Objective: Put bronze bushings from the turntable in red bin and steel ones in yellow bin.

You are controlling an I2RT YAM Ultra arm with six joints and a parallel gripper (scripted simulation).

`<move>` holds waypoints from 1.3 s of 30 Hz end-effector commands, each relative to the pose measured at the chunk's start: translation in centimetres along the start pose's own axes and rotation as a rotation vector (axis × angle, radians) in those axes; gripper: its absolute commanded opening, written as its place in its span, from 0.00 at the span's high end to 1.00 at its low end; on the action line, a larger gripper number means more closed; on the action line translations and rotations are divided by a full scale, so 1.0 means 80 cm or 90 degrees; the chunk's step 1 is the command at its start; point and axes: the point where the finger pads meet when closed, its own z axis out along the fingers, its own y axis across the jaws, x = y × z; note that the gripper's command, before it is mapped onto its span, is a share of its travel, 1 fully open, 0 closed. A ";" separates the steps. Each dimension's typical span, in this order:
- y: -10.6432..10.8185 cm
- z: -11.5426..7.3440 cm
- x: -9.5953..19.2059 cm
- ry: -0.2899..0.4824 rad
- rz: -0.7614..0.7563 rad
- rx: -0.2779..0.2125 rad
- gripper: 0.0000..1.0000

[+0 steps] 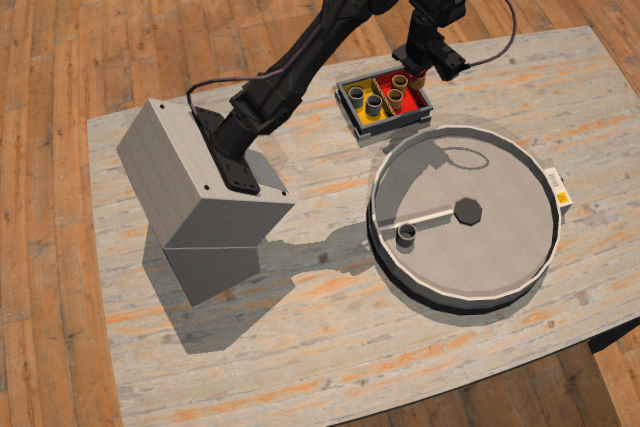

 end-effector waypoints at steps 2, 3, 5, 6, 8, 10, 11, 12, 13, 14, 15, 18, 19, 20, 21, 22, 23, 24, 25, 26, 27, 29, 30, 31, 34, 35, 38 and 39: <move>0.012 -0.009 0.004 -0.011 0.019 -0.005 1.00; 0.015 -0.015 0.003 -0.011 0.021 -0.012 1.00; 0.017 -0.016 0.004 -0.011 0.023 -0.014 1.00; 0.016 -0.014 0.004 -0.011 0.023 -0.012 1.00; 0.015 -0.013 0.005 -0.011 0.023 -0.010 1.00; 0.015 -0.013 0.005 -0.011 0.023 -0.009 1.00; 0.015 -0.013 0.005 -0.011 0.023 -0.009 1.00; 0.015 -0.013 0.005 -0.011 0.023 -0.009 1.00; 0.015 -0.013 0.005 -0.011 0.023 -0.009 1.00; 0.015 -0.013 0.005 -0.011 0.023 -0.009 1.00; 0.016 -0.013 0.005 -0.011 0.020 -0.010 1.00; 0.017 -0.013 0.005 -0.011 0.020 -0.012 1.00; 0.017 -0.013 0.005 -0.011 0.020 -0.012 1.00; 0.017 -0.013 0.005 -0.011 0.020 -0.012 1.00; 0.017 -0.013 0.005 -0.011 0.020 -0.012 1.00; 0.017 -0.013 0.005 -0.011 0.020 -0.012 1.00; 0.017 -0.013 0.005 -0.011 0.020 -0.012 1.00; 0.017 -0.013 0.005 -0.011 0.020 -0.012 1.00; 0.017 -0.013 0.005 -0.011 0.020 -0.012 1.00; 0.017 -0.013 0.005 -0.011 0.020 -0.012 1.00; 0.017 -0.013 0.005 -0.011 0.020 -0.012 1.00; 0.017 -0.013 0.005 -0.011 0.020 -0.012 1.00; 0.017 -0.013 0.005 -0.011 0.020 -0.012 1.00; 0.017 -0.013 0.005 -0.011 0.020 -0.012 1.00; 0.017 -0.013 0.005 -0.011 0.020 -0.012 1.00; 0.017 -0.013 0.005 -0.011 0.020 -0.012 1.00; 0.017 -0.013 0.005 -0.011 0.020 -0.012 1.00; 0.017 -0.013 0.005 -0.011 0.020 -0.012 1.00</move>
